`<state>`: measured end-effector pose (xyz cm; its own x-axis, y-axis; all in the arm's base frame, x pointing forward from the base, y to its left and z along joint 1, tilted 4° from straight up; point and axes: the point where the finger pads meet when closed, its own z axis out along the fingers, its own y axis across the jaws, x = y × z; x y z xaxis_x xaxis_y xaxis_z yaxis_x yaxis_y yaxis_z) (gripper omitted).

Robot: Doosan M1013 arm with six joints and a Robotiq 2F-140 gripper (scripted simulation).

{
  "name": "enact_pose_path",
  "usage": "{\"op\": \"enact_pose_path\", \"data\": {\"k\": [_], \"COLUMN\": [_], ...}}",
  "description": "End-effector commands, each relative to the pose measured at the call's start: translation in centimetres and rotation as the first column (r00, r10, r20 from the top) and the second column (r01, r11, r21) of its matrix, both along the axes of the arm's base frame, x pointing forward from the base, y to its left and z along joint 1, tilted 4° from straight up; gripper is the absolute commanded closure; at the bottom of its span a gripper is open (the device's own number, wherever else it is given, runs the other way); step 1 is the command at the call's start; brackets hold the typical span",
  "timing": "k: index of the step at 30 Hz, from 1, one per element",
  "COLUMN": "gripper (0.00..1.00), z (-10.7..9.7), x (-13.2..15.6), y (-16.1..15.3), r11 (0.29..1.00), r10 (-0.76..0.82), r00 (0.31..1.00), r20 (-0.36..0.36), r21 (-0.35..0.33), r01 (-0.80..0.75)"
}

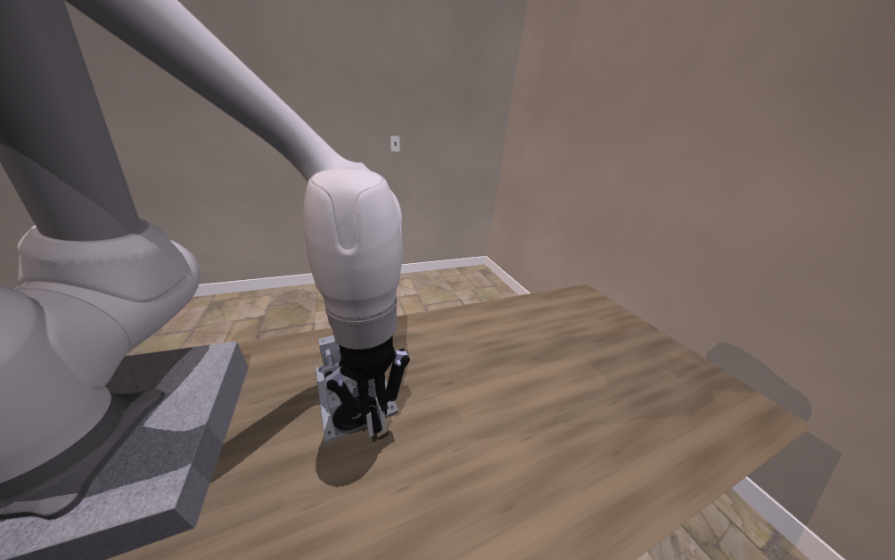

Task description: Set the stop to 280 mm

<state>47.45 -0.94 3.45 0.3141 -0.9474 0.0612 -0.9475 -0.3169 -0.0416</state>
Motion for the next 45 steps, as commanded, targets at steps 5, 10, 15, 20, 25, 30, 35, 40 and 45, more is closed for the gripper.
{"op": "enact_pose_path", "data": {"k": [5, 10, 15, 20, 25, 30, 35, 40, 45], "gripper": [0.96, 0.96, 0.96, 0.96, 0.96, 0.96, 0.96, 0.96, 0.96], "z": [1.2, 1.6, 2.0, 2.3, 2.3, 1.9, 1.0, 0.1, -0.7], "x": [-0.5, -0.8, -1.5, -2.3, -2.9, -4.1, -5.0, -5.3, -5.3], "y": [-0.1, -0.2, -0.3, -0.6, -0.8, -1.2, -1.6, -1.7, -1.8], "r11": [1.000, 1.000, 1.000, 1.000, 1.000, 1.000, 1.000, 1.000, 1.000], "r10": [0.001, 0.001, 0.001, 0.001, 0.001, 0.001, 0.001, 0.001, 0.001], "r00": [1.000, 1.000, 1.000, 1.000, 1.000, 1.000, 1.000, 1.000, 1.000], "r20": [-0.001, -0.001, -0.001, -0.001, -0.001, -0.001, -0.001, -0.001, -0.001], "r21": [0.000, 0.000, 0.000, 0.000, 0.000, 0.000, 0.000, 0.000, 0.000], "r01": [-0.001, -0.001, -0.001, -0.001, -0.001, -0.001, -0.001, -0.001, -0.001]}}
